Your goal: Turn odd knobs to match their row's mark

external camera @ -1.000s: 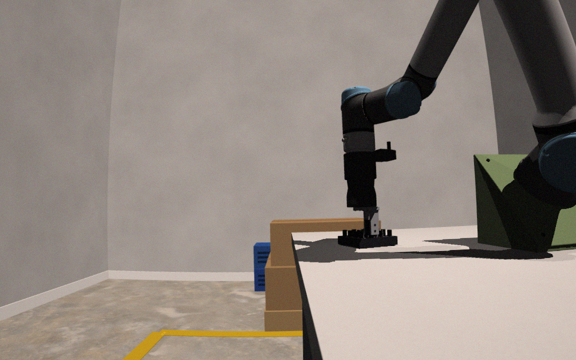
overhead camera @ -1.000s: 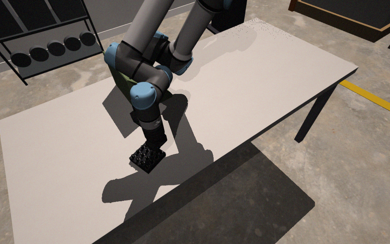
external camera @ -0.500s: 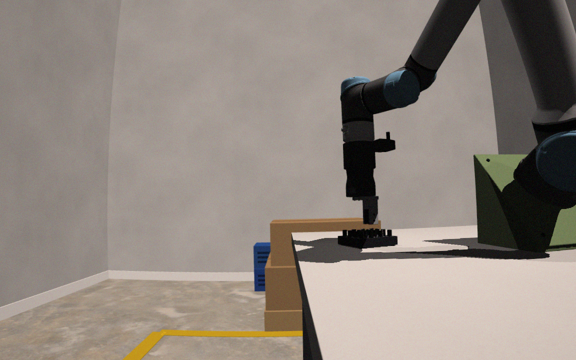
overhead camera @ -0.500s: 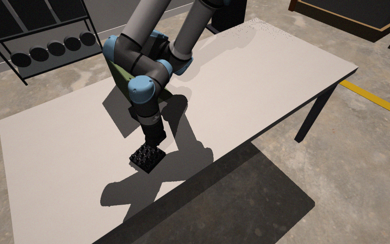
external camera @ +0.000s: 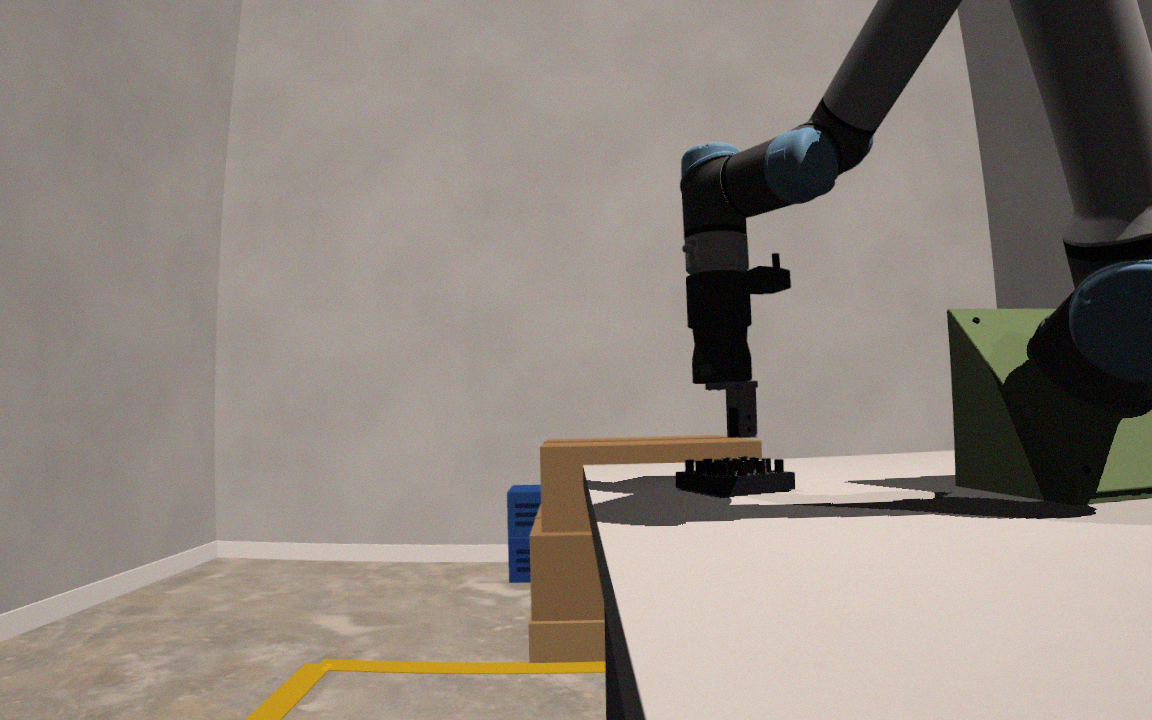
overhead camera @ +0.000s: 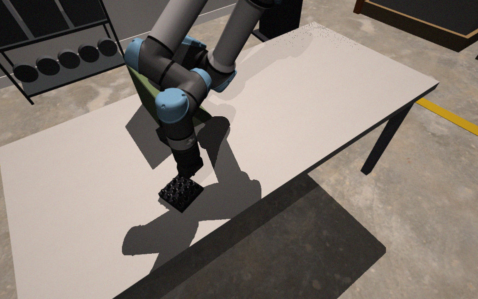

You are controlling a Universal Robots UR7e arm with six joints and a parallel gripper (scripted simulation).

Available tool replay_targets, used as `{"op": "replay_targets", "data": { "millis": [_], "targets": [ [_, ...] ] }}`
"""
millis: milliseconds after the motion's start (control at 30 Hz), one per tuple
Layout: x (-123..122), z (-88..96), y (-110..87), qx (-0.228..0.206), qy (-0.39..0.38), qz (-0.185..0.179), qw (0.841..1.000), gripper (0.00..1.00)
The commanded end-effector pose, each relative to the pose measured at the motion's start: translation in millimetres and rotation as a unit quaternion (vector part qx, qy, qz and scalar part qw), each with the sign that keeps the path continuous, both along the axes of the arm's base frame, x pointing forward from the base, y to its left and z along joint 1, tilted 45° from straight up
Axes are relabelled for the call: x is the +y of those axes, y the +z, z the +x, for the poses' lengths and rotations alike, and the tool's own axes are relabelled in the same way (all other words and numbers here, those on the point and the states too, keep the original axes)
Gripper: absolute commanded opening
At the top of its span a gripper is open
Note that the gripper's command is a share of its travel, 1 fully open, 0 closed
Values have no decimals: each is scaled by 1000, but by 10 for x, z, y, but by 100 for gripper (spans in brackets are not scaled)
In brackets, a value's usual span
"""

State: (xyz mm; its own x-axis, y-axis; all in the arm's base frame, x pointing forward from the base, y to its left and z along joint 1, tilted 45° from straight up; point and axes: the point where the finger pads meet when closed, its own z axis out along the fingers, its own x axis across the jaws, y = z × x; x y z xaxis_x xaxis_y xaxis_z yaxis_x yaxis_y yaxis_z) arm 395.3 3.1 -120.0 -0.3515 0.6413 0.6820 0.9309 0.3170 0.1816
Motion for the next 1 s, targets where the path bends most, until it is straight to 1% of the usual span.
{"op": "replay_targets", "data": {
  "millis": [0, 567, 767, 967],
  "targets": [
    [-19, 12, 4, -1, 0, -1, 1000, 46],
    [-28, 8, -1, -11, 10, 1, 1000, 46],
    [-41, 0, -7, -29, 28, 3, 999, 46],
    [-55, -12, -20, -58, 58, 8, 997, 46]
  ]
}}
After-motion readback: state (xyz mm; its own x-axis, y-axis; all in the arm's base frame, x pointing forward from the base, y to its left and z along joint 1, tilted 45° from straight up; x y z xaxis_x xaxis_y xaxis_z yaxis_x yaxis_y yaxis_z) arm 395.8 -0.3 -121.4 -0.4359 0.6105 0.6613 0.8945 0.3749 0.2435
